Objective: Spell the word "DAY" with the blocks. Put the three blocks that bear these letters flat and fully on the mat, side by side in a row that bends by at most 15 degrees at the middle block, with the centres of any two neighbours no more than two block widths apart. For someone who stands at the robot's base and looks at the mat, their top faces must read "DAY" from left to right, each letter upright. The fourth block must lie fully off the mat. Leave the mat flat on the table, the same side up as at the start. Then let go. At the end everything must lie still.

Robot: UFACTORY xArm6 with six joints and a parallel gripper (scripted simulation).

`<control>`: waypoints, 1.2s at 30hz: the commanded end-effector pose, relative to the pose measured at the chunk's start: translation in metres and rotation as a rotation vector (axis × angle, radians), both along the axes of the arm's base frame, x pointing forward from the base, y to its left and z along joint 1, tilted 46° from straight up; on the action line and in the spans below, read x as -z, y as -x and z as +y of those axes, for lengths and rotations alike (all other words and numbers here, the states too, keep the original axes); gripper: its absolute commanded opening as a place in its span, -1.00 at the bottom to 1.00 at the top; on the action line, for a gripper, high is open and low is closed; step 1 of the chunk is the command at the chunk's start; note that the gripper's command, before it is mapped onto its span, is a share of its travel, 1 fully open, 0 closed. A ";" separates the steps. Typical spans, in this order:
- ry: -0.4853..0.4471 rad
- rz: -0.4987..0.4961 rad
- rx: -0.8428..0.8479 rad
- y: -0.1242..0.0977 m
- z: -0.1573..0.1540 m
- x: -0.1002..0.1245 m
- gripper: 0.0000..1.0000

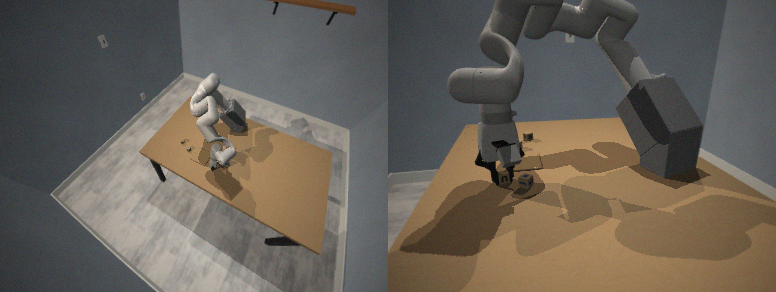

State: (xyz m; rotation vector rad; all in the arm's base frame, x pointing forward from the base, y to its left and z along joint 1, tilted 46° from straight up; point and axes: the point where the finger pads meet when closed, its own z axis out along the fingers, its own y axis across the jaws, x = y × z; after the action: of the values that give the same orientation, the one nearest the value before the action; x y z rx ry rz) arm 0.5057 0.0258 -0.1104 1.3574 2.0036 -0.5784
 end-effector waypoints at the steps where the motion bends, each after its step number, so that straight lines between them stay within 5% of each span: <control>1: -0.001 -0.003 -0.002 0.002 0.010 -0.010 -0.47; 18: -0.001 -0.003 -0.002 0.025 0.067 -0.070 -0.47; 29: -0.002 -0.005 -0.001 0.025 0.067 -0.070 -0.47; 36: -0.046 -0.126 0.123 0.043 0.037 -0.097 -0.47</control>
State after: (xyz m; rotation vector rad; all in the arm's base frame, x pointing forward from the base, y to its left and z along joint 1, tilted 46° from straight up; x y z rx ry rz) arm 0.4738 0.0809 -0.0325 1.4201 1.9493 -0.5659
